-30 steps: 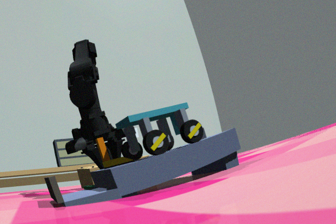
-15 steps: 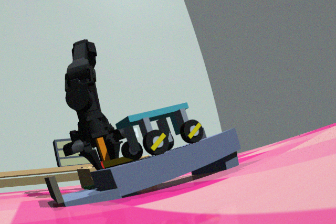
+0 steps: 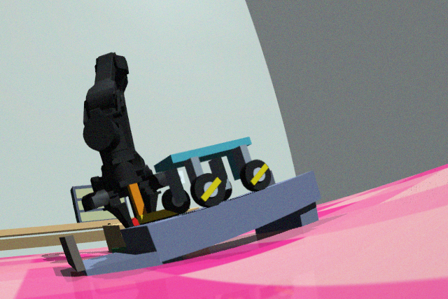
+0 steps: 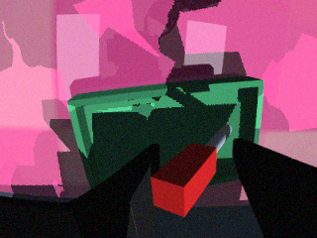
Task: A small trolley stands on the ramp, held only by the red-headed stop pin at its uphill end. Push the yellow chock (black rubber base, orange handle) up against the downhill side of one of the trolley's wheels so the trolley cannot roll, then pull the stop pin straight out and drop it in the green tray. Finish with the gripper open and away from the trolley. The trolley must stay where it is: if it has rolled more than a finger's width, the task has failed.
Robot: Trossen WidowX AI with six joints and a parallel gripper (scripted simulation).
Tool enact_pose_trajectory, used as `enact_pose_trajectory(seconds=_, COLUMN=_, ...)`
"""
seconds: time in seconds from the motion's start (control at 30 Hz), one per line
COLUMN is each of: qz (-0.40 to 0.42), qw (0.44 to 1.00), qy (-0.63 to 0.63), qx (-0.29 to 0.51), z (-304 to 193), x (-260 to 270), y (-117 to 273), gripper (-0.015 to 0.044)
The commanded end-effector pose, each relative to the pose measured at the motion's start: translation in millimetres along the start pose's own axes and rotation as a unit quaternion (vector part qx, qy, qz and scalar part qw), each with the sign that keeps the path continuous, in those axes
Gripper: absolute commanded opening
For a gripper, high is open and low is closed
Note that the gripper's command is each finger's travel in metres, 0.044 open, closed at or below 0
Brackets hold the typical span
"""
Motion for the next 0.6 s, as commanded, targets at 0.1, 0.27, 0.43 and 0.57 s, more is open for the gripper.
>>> enact_pose_trajectory(seconds=0.1, qz=0.000, qw=1.000, qy=0.002, qx=0.003, z=-1.5, x=3.7, y=-1.1, gripper=0.0190)
enact_pose_trajectory(seconds=0.27, qz=0.001, qw=1.000, qy=0.002, qx=0.003, z=-1.7, x=5.8, y=-2.3, gripper=0.0190)
enact_pose_trajectory(seconds=0.43, qz=0.001, qw=1.000, qy=0.002, qx=0.003, z=-1.9, x=7.7, y=-3.5, gripper=0.0190)
enact_pose_trajectory(seconds=0.57, qz=0.001, qw=1.000, qy=0.002, qx=0.003, z=-2.0, x=9.3, y=-4.5, gripper=0.0190)
Point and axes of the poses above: the point midway between the two fingers, 35 mm back from their tips, its own y axis back along the fingers, its own x axis across the jaws, z = x × y, the point moved 3 cm from there along y, back along the fingers, and after that the axes turned 5 degrees about -y, right-handed, at the moved point
